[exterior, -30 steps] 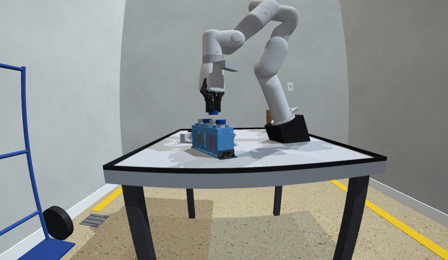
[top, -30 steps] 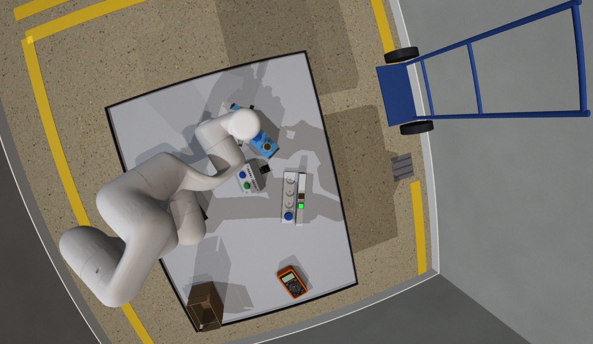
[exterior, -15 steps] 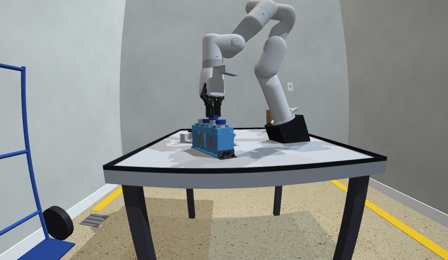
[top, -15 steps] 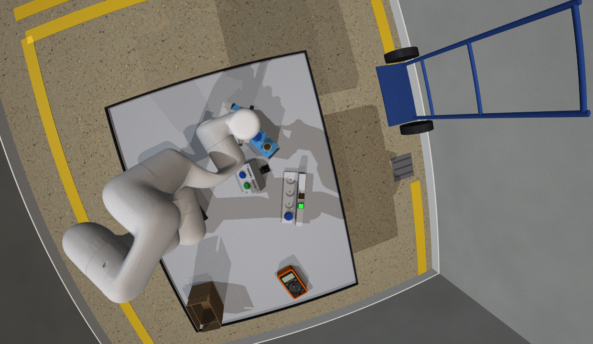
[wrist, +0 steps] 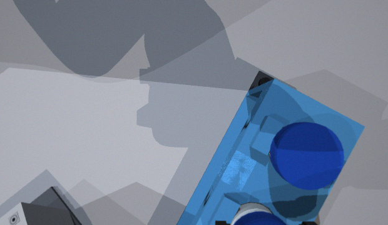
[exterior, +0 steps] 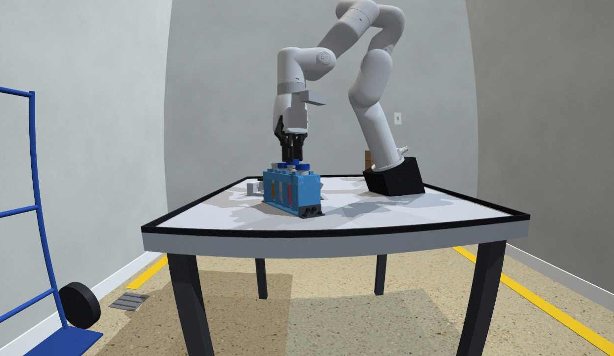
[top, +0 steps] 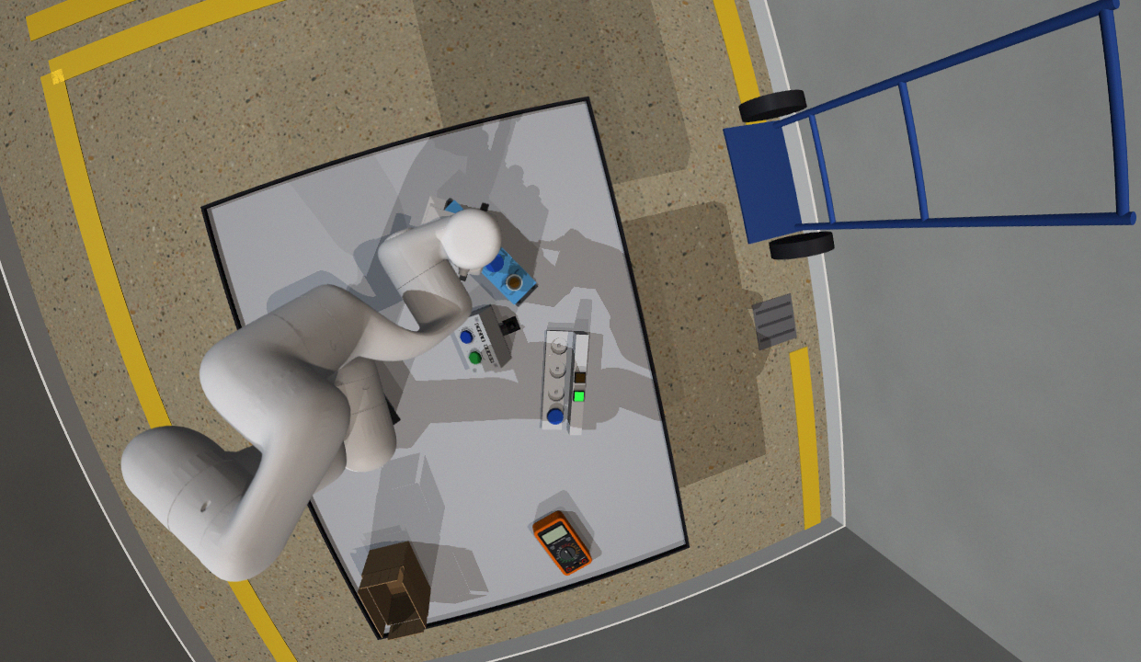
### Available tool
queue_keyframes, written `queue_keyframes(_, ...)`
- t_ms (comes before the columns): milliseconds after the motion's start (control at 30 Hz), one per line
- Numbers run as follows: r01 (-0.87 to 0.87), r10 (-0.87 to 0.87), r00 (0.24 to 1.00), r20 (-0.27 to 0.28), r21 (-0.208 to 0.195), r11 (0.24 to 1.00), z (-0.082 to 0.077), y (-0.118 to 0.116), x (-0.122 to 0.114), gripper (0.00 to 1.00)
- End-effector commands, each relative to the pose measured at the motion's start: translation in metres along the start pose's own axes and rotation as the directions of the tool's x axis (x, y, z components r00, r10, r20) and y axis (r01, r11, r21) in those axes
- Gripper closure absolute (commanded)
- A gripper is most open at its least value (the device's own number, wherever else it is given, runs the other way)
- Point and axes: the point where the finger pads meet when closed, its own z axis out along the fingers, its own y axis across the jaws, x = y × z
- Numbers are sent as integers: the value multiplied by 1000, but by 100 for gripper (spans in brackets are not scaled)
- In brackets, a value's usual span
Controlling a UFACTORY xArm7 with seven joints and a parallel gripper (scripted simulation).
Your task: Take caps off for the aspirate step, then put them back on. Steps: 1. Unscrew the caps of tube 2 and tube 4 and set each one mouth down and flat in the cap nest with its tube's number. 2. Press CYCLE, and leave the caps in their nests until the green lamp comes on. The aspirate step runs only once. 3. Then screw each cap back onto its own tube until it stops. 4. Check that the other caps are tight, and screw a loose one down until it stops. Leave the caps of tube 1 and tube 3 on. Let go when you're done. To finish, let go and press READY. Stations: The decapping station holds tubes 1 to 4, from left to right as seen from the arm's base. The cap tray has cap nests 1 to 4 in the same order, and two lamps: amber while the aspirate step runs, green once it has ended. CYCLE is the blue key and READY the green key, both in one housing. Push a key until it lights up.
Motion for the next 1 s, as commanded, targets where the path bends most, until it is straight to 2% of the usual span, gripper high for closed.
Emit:
queue_keyframes(0,0,0,1000,1,-3,1000,1,1,0,100)
queue_keyframes(800,0,0,1000,1,-3,1000,6,1,0,100)
queue_keyframes(833,0,0,1000,1,-3,1000,6,1,0,54)
queue_keyframes(967,0,0,1000,1,-3,1000,6,1,0,54)
